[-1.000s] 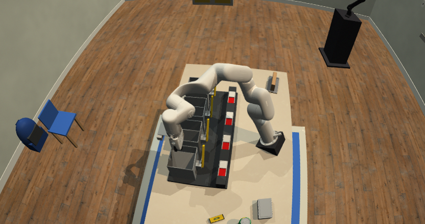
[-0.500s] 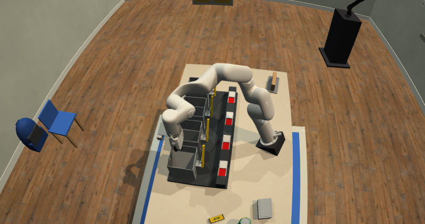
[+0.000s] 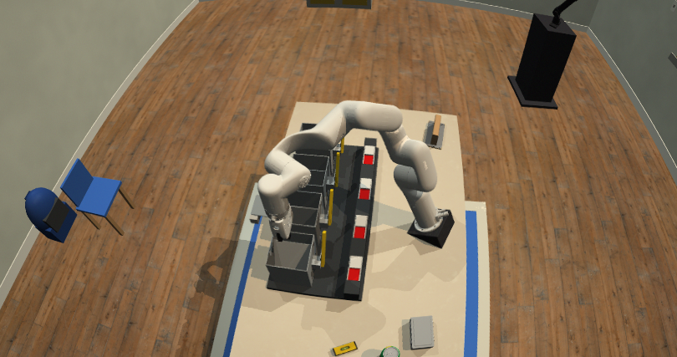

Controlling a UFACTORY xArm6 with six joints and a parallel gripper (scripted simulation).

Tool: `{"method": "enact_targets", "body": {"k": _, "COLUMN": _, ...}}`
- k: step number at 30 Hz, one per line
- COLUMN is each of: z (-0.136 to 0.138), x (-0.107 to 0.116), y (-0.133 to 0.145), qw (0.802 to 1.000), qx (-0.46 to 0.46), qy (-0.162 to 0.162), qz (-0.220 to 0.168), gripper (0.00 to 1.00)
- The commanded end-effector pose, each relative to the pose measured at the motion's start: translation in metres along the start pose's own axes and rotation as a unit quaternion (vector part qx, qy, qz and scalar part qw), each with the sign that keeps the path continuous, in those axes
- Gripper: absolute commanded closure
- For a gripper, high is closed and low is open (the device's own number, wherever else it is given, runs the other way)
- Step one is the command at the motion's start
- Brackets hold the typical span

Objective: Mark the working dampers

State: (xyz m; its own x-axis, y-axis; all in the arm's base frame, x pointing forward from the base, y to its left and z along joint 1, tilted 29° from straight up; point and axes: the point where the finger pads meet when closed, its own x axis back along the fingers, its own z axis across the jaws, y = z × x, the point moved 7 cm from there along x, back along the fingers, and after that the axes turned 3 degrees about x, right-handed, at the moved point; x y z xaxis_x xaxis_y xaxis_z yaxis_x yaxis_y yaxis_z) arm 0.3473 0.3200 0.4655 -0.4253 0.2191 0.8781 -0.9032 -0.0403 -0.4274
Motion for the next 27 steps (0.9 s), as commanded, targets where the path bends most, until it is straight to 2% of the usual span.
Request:
{"method": "enact_targets", "body": {"k": 1, "z": 0.0001, "x": 0.0017, "y": -0.0005, "qw": 1.000, "qx": 0.004, "qy": -0.002, "qz": 0.001, "gripper": 1.00}}
{"method": "enact_targets", "body": {"k": 6, "z": 0.0001, "x": 0.0017, "y": -0.0005, "qw": 1.000, "qx": 0.029, "qy": -0.002, "qz": 0.001, "gripper": 1.00}}
{"method": "enact_targets", "body": {"k": 13, "z": 0.0000, "x": 0.0017, "y": -0.0003, "qw": 0.986, "qx": 0.169, "qy": -0.001, "qz": 0.002, "gripper": 1.00}}
{"method": "enact_targets", "body": {"k": 19, "z": -0.0001, "x": 0.0017, "y": -0.0002, "qw": 0.959, "qx": 0.283, "qy": -0.001, "qz": 0.002, "gripper": 1.00}}
{"method": "enact_targets", "body": {"k": 21, "z": -0.0001, "x": 0.0017, "y": -0.0002, "qw": 0.959, "qx": 0.283, "qy": -0.001, "qz": 0.002, "gripper": 1.00}}
{"method": "enact_targets", "body": {"k": 23, "z": -0.0001, "x": 0.0017, "y": -0.0001, "qw": 0.938, "qx": 0.346, "qy": -0.001, "qz": 0.002, "gripper": 1.00}}
{"method": "enact_targets", "body": {"k": 27, "z": -0.0002, "x": 0.0017, "y": -0.0001, "qw": 0.916, "qx": 0.401, "qy": -0.001, "qz": 0.002, "gripper": 1.00}}
